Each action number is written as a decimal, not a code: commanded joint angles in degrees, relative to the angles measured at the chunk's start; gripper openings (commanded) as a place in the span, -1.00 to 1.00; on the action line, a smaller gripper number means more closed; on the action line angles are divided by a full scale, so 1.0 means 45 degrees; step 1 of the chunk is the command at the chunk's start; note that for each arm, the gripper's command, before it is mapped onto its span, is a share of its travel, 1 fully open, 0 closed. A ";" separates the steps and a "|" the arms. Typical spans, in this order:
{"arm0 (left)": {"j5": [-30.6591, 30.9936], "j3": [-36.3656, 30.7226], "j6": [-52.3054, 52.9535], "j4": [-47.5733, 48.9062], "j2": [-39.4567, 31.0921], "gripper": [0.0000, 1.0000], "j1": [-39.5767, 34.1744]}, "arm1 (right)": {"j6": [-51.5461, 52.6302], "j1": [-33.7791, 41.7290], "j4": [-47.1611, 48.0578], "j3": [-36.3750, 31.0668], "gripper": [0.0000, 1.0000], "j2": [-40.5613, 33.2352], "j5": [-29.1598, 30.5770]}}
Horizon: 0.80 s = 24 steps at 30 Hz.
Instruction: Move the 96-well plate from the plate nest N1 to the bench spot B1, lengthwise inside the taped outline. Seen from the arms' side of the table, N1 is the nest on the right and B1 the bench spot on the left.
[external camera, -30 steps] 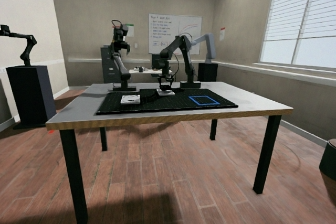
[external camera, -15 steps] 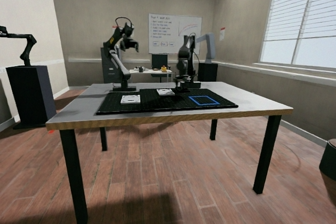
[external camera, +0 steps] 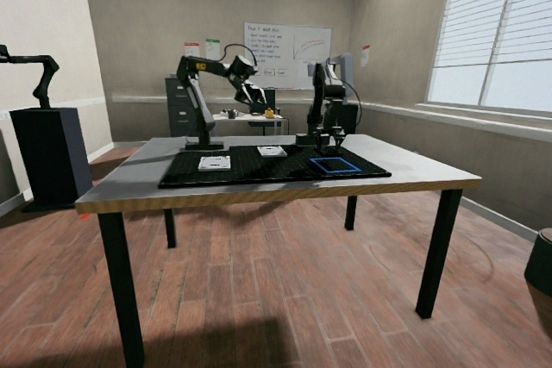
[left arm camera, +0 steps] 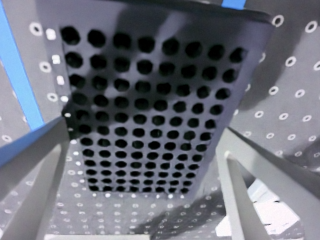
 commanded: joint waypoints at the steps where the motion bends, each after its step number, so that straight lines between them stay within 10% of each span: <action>1: 0.0035 0.0972 0.0703 -0.0687 0.0259 0.56 0.0297 | -0.0984 0.0393 0.3137 -0.0428 1.00 0.0627 -0.1000; 10: -0.0187 0.2523 0.0486 -0.0999 0.1157 0.56 0.0722 | -0.2014 0.1105 0.6942 -0.1847 1.00 0.2926 -0.2224; 24: -0.0086 0.2053 0.0259 -0.0064 0.1133 0.56 0.0580 | -0.1917 0.1114 0.7144 -0.1860 1.00 0.3148 -0.2206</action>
